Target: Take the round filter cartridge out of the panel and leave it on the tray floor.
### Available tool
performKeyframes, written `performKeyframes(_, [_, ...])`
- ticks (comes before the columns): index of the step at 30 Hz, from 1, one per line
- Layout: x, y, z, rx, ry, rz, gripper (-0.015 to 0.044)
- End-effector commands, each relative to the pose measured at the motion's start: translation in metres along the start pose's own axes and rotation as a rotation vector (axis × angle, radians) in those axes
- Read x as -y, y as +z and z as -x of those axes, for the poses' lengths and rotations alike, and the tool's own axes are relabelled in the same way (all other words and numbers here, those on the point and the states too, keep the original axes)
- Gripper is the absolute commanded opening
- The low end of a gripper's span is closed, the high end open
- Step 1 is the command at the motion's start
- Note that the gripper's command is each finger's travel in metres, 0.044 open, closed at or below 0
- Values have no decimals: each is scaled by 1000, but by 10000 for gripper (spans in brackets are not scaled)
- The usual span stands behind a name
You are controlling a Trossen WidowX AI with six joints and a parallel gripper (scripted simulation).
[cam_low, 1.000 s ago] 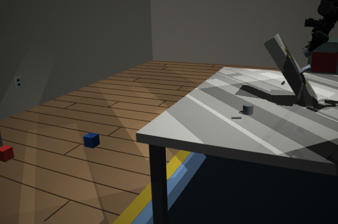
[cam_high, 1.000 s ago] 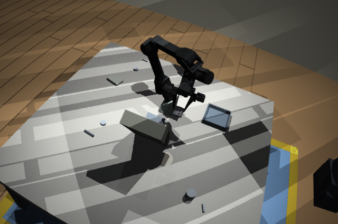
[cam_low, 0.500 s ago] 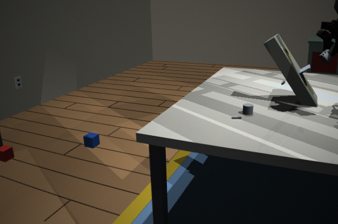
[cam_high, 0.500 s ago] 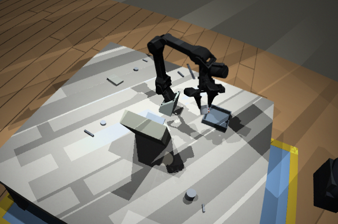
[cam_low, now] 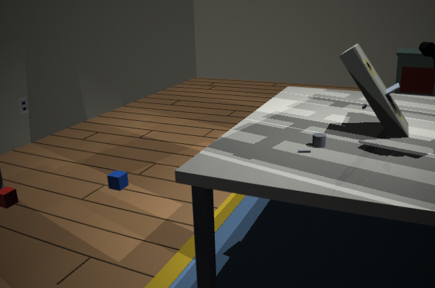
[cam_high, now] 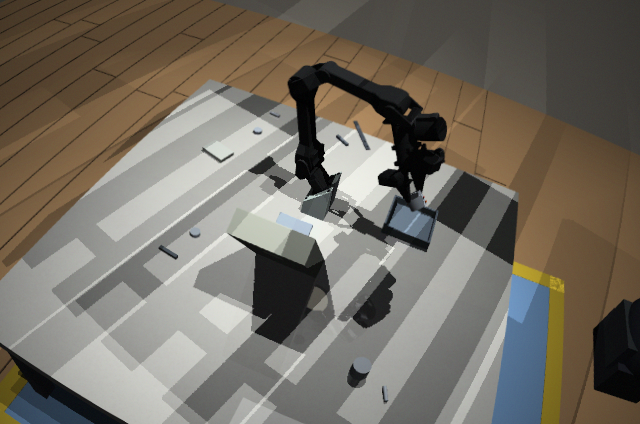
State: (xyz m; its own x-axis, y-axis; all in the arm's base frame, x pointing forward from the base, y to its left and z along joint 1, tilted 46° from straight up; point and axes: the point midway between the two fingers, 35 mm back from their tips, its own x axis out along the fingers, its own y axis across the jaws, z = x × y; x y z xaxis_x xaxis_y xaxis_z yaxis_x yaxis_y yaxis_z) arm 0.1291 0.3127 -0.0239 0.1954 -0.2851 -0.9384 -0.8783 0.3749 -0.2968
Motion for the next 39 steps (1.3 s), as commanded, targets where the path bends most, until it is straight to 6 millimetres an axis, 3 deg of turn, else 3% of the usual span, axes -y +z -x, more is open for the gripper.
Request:
performKeyframes(1, [-23, -7, -11, -1, 39, 66, 0])
performKeyframes(13, [-102, -49, -52, 4, 184, 305, 0])
performKeyframes(24, [-154, -107, -85, -6, 313, 527, 0])
performKeyframes(27, [-162, -120, -91, -10, 340, 574, 0])
performKeyframes(32, [-163, -123, -96, -11, 342, 577, 0])
performKeyframes(39, [-165, -144, -134, -11, 342, 577, 0])
